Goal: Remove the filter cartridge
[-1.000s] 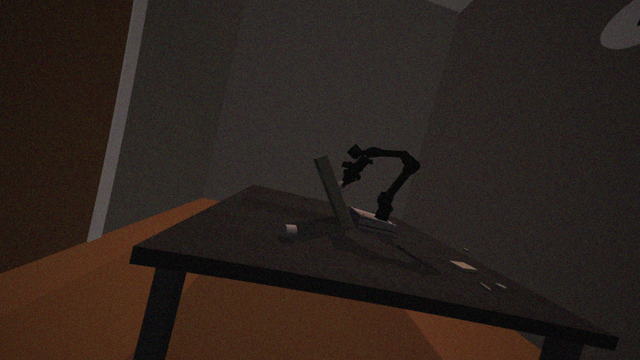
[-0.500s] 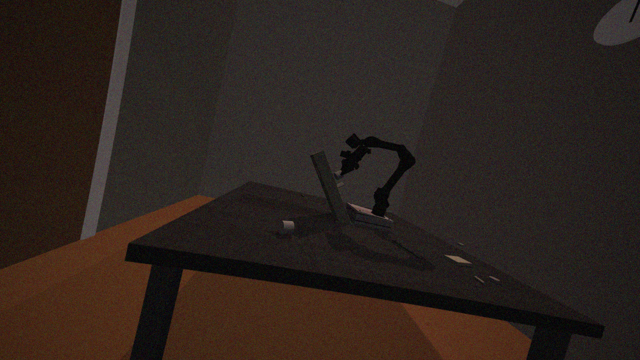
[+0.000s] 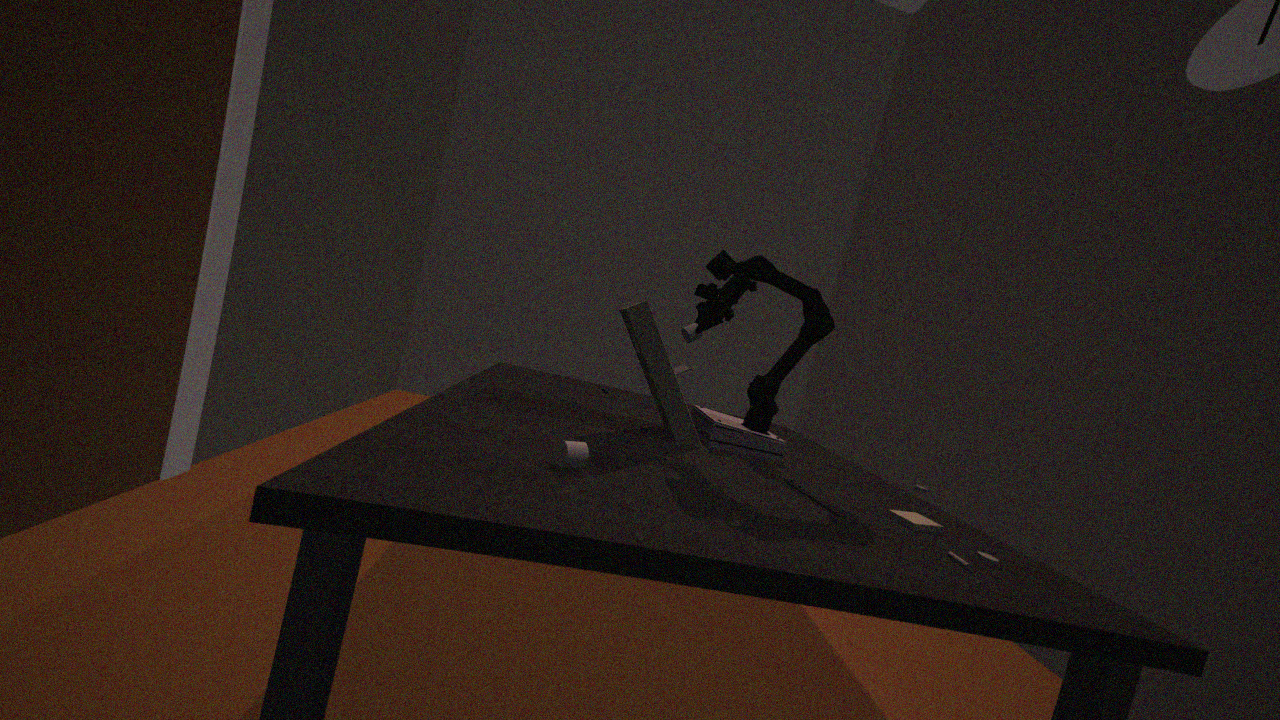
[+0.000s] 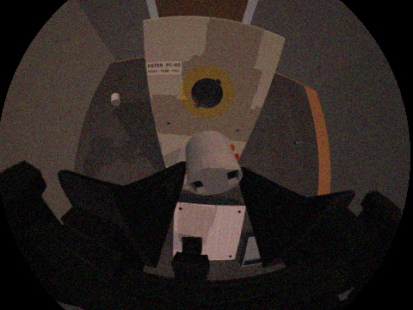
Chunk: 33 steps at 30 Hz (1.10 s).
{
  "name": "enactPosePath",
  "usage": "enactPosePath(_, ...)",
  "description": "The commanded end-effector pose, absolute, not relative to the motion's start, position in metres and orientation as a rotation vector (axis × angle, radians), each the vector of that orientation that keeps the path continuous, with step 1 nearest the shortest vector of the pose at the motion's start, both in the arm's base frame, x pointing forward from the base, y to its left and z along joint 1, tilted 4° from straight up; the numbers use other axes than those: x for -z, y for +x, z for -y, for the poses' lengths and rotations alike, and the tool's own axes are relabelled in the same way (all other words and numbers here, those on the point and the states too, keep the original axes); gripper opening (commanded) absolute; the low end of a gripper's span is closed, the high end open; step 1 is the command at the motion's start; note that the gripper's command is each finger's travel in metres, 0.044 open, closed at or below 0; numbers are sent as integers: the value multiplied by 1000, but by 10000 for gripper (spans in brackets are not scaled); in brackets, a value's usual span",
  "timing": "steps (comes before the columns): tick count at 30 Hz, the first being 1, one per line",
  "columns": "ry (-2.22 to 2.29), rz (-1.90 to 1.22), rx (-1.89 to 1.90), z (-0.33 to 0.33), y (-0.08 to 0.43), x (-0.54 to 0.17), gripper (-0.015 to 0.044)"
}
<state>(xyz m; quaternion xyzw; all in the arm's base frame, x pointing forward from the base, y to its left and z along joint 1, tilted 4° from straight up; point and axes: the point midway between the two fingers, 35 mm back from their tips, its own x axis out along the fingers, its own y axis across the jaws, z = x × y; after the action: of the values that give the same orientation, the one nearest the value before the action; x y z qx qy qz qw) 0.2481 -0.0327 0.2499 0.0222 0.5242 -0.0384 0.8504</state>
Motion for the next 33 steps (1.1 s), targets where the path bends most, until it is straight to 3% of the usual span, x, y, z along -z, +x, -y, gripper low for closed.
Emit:
enactPosePath(1,46,-1100,81,41,248,-253,0)
enactPosePath(24,47,-1113,92,109,244,-242,0)
enactPosePath(33,175,-1105,329,151,222,-238,0)
